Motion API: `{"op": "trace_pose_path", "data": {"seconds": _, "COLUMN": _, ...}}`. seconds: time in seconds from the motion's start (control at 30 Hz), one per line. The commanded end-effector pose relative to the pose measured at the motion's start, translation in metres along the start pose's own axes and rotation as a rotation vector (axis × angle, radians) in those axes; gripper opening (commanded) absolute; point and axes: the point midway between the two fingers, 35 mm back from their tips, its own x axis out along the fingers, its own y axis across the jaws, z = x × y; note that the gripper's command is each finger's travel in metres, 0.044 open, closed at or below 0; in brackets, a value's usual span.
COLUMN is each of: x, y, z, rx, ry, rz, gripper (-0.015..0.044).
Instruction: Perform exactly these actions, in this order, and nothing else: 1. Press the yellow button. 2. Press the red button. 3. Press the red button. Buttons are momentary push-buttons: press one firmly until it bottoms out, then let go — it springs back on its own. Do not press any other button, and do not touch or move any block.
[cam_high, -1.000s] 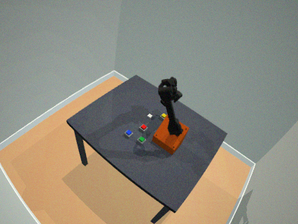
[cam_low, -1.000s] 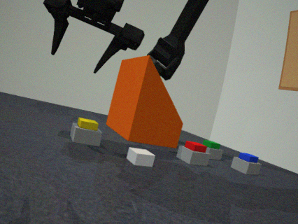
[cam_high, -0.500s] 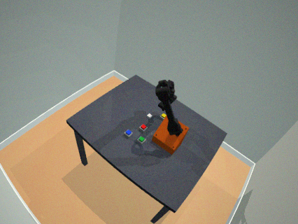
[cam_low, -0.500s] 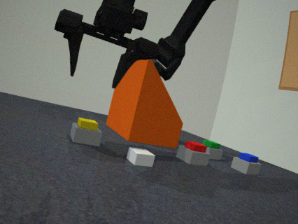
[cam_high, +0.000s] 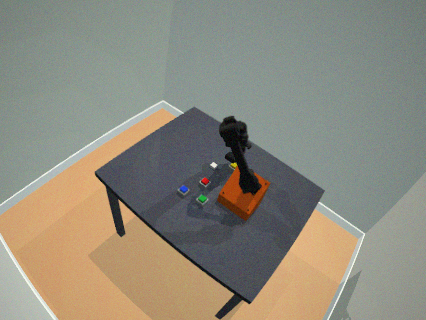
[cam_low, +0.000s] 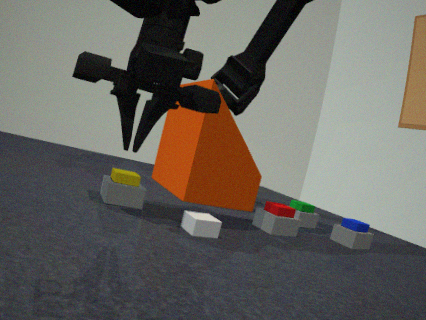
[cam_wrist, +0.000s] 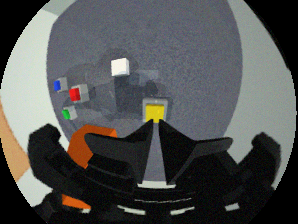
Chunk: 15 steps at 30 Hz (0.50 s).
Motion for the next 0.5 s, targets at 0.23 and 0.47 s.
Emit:
{"op": "trace_pose_path", "data": {"seconds": 0.23, "x": 0.004, "y": 0.001, "z": -0.001, "rx": 0.005, "ry": -0.002, "rz": 0.006, "gripper": 0.002}}
{"op": "trace_pose_path", "data": {"seconds": 0.47, "x": 0.016, "y": 0.001, "z": 0.0, "rx": 0.005, "ry": -0.002, "rz": 0.006, "gripper": 0.002}}
